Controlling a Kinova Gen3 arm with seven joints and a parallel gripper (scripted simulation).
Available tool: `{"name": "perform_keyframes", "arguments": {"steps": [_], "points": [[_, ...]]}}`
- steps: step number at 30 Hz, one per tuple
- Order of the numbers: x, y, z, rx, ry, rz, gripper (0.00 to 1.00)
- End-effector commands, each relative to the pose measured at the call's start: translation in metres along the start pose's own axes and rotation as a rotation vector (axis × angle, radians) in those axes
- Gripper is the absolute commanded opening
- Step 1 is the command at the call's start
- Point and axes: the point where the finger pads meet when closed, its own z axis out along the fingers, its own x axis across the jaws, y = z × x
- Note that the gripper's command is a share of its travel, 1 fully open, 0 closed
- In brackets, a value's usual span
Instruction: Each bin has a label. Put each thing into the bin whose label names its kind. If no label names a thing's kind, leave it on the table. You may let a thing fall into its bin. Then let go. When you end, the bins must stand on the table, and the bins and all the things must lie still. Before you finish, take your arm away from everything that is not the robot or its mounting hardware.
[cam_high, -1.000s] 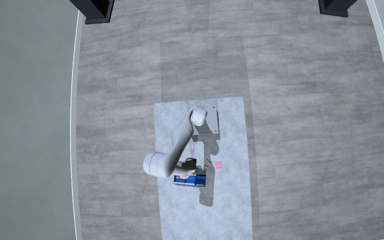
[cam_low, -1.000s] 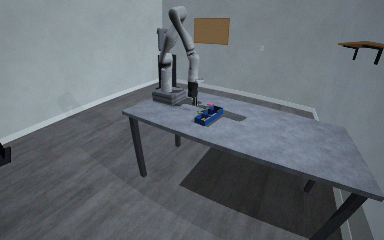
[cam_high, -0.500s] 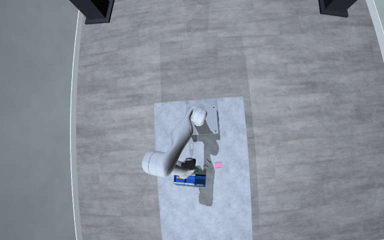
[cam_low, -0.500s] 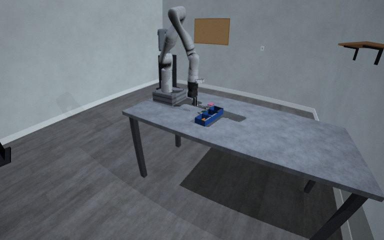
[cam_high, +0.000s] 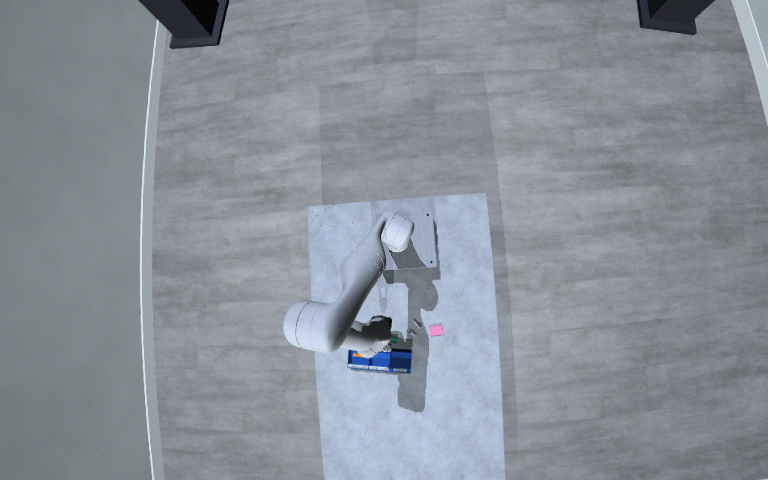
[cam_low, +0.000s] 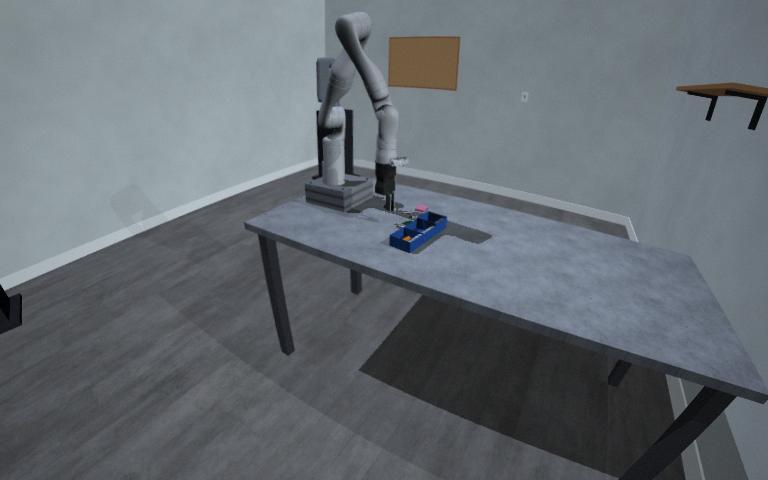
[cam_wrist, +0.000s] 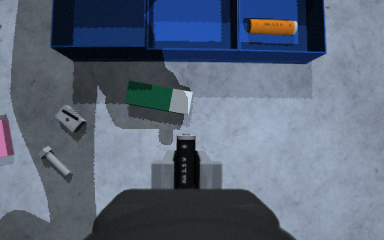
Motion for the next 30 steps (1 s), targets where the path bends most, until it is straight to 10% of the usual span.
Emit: {"name": "perform_keyframes", "arguments": {"steps": [1,22,30], "points": [[0.002,-0.002,-0.008,0.004,0.003,0.001,0.31],[0.045,-0.066,-0.007,-0.001,-0.002,0.001,0.31],[0.073,-0.105,-0.006,-0.003,0.001,0.417,0.31]]}}
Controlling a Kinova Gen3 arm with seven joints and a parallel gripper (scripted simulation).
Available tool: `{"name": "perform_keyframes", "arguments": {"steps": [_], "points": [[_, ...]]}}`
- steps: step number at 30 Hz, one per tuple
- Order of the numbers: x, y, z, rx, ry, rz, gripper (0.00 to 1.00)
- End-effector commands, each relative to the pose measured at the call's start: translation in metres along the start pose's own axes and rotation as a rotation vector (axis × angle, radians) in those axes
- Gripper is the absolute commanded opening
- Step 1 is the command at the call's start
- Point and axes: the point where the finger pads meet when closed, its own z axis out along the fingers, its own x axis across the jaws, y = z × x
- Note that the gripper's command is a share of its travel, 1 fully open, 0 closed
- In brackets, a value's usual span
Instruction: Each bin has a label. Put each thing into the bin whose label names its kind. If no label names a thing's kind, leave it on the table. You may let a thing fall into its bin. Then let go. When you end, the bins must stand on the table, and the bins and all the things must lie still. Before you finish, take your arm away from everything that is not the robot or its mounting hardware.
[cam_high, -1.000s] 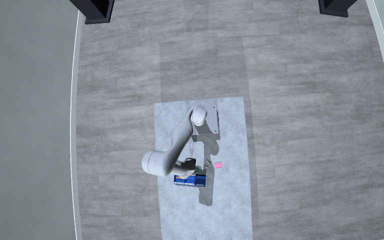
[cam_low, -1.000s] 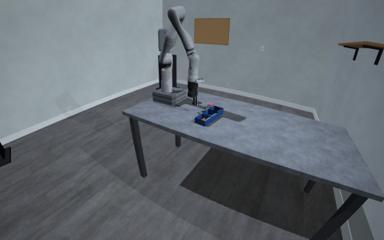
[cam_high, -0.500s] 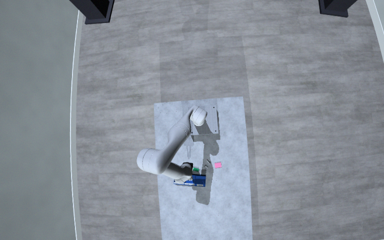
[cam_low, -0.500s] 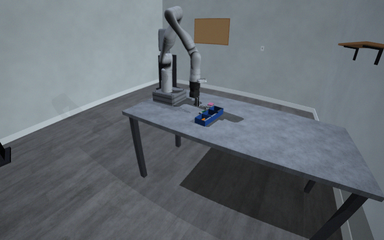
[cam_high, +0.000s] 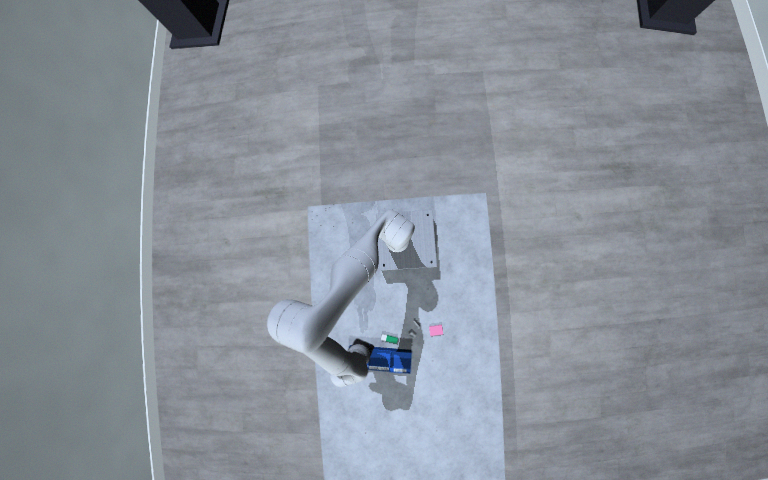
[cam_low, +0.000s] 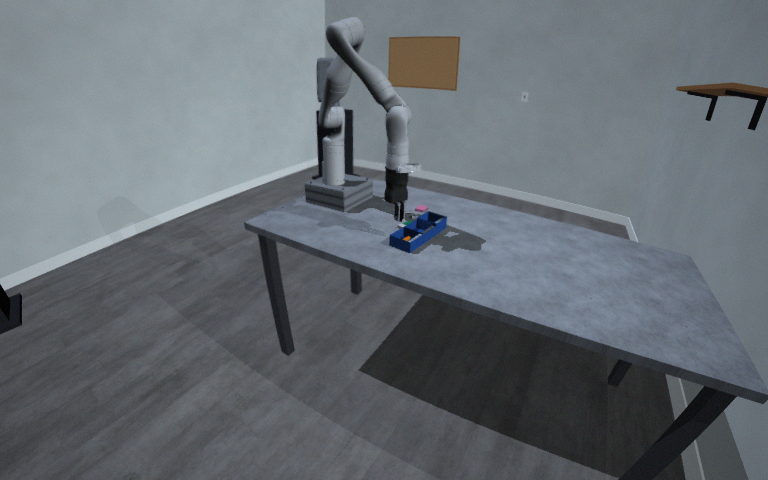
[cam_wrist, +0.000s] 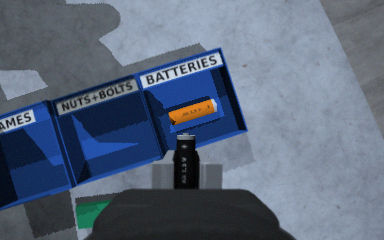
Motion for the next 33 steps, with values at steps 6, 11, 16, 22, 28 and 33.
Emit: {"name": "perform_keyframes", "arguments": {"steps": [6,11,16,22,28,33], "points": [[0.007,-0.036,0.002,-0.007,0.004,0.306,0.31],[0.009,-0.045,0.002,-0.004,0.003,0.555,0.31],[0.007,-0.049,-0.001,0.009,-0.006,0.805,0.31],[0.007,-0.049,-0.001,0.008,-0.008,1.005,0.31],[0.007,-0.048,0.000,0.005,-0.006,1.267,0.31],[0.004,-0.046,0.001,0.003,0.000,1.260,0.31]]}}
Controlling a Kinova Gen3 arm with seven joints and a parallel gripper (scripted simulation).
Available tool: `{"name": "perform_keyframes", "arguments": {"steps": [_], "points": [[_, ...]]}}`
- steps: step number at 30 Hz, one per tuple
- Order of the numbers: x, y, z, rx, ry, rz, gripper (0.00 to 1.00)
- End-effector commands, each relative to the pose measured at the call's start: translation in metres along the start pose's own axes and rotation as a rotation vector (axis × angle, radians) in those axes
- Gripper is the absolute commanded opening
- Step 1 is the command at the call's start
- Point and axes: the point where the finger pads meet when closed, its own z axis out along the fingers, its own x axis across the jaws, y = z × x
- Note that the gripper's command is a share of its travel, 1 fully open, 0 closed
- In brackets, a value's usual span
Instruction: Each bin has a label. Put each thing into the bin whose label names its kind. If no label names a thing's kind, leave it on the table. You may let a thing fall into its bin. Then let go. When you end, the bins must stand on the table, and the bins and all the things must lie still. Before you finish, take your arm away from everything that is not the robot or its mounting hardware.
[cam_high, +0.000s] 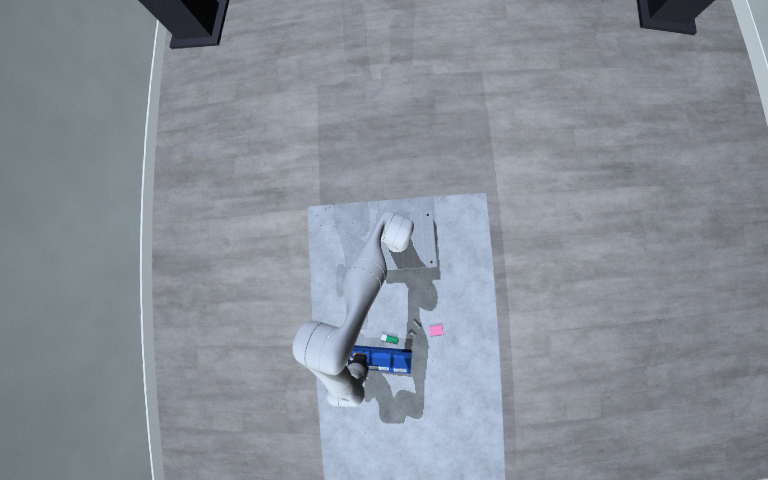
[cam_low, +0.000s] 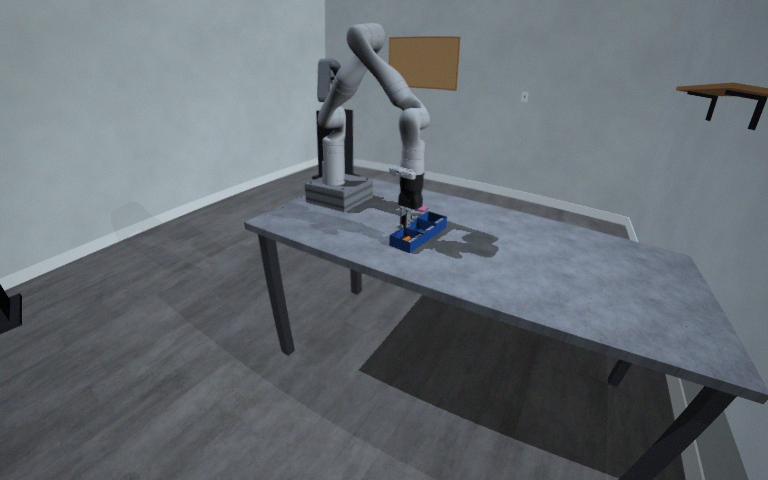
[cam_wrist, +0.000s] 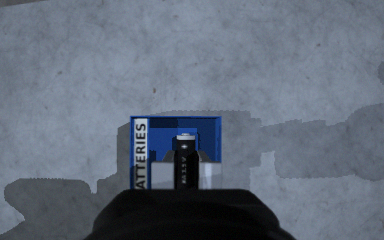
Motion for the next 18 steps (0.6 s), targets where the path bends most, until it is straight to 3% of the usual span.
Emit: {"name": "perform_keyframes", "arguments": {"steps": [1,15,18], "points": [[-0.0037,0.0061,-0.0017,0.002,-0.005,0.001,0.31],[-0.0027,0.0011,-0.0015,0.002,-0.004,-0.010,0.31],[-0.0030,0.0003,0.0063,0.006,-0.006,-0.007,0.31]]}}
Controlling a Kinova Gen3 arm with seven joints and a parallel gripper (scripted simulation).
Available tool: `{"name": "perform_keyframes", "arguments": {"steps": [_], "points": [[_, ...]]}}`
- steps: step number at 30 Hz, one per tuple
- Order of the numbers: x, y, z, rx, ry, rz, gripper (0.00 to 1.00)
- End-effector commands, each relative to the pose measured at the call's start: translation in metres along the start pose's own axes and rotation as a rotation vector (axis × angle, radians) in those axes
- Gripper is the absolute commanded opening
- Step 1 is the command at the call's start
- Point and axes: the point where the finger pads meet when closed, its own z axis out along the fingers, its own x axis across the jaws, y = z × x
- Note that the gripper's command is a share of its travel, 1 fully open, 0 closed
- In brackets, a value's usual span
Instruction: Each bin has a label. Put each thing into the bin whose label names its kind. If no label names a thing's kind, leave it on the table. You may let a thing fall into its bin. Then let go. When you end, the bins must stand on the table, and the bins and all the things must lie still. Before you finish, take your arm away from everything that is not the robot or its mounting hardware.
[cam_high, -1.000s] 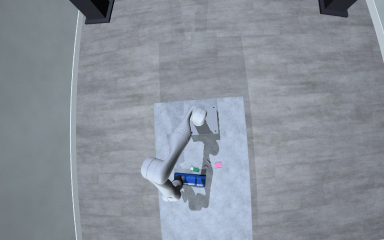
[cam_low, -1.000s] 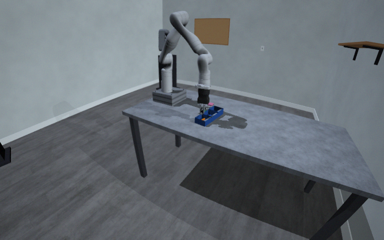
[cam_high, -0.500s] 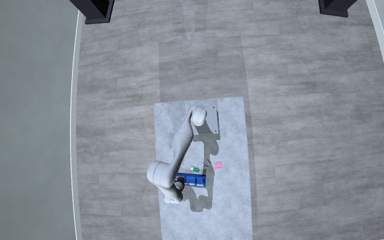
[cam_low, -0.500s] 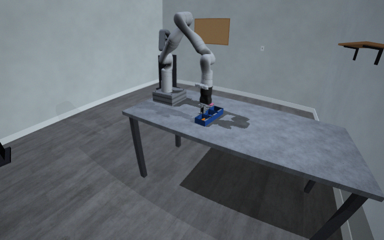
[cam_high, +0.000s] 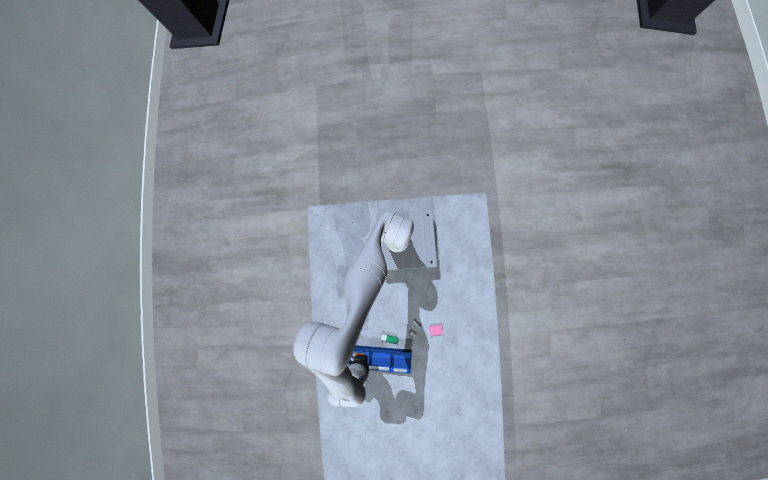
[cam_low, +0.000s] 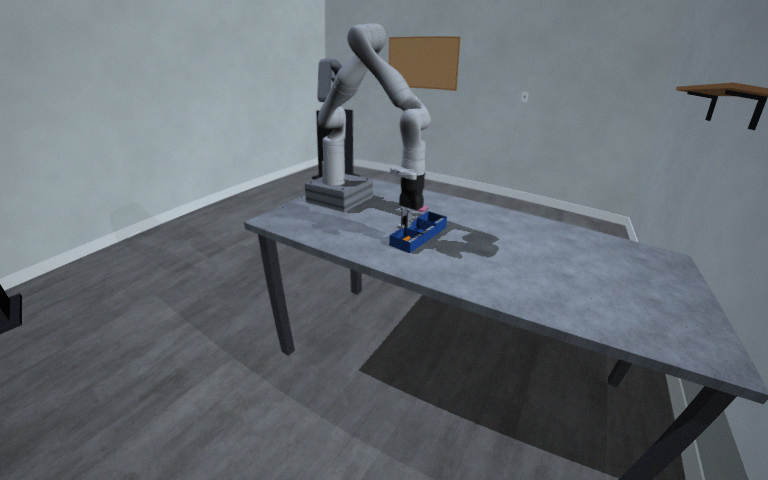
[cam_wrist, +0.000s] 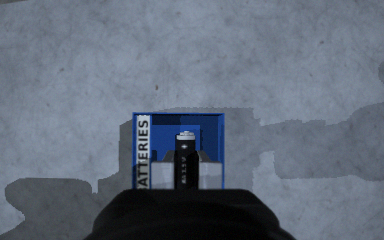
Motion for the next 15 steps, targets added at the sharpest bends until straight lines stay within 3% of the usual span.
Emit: {"name": "perform_keyframes", "arguments": {"steps": [1,15], "points": [[-0.001,-0.003,0.005,0.006,-0.002,-0.006,0.31],[0.000,-0.002,0.031,0.006,-0.001,-0.002,0.31]]}}
